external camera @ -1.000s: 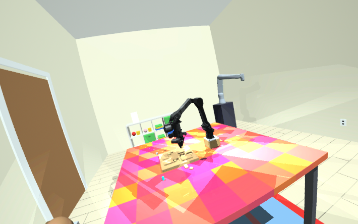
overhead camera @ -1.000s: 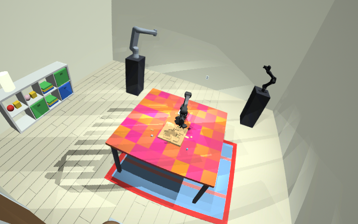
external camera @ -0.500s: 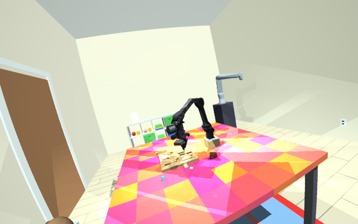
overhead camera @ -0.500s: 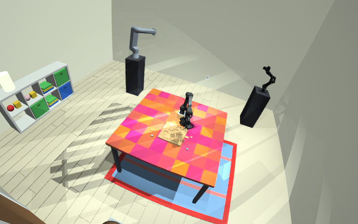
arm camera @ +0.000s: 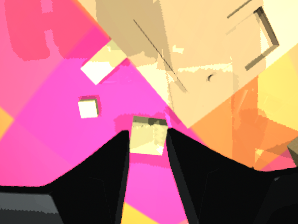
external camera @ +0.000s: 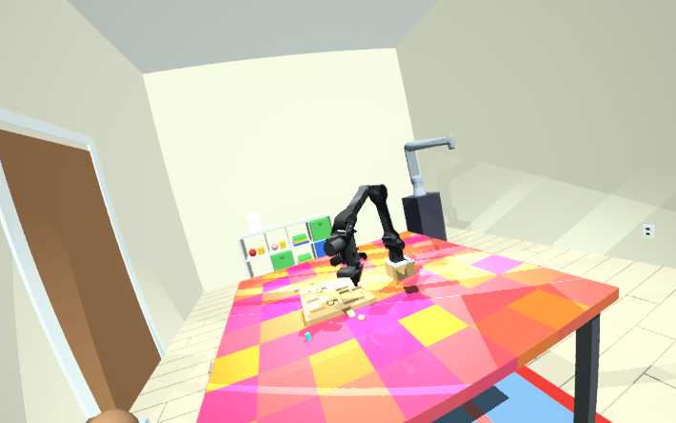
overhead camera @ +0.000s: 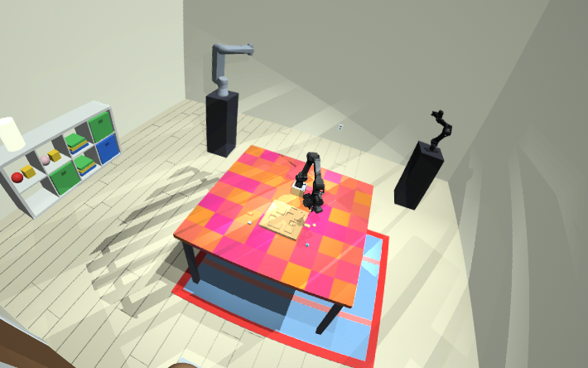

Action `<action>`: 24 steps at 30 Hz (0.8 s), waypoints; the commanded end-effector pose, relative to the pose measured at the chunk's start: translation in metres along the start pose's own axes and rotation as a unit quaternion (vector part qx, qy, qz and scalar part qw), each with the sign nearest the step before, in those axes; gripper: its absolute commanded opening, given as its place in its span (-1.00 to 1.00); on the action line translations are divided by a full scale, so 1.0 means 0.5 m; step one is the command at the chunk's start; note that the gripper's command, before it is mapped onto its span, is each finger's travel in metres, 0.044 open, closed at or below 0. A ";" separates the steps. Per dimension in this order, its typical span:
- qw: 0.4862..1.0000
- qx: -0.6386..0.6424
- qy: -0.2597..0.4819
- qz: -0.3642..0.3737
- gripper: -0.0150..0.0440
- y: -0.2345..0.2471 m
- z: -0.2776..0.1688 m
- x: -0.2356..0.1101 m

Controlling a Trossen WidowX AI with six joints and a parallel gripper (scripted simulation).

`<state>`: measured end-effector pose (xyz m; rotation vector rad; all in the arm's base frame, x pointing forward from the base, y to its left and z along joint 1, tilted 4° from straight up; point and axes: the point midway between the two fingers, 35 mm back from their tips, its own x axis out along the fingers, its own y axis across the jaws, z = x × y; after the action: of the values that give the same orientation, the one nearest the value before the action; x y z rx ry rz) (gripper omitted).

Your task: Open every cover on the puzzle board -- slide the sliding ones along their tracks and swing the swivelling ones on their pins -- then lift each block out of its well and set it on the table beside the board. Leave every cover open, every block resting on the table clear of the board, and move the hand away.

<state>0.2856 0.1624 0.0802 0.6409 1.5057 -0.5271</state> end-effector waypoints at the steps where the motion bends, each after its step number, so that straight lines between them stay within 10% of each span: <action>1: 1.000 0.002 0.001 0.001 -0.22 0.013 -0.027 -0.002; 24: 1.000 0.002 0.005 0.003 -0.22 0.051 -0.137 0.011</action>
<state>0.2525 0.2265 0.0836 0.6487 1.5121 -0.5190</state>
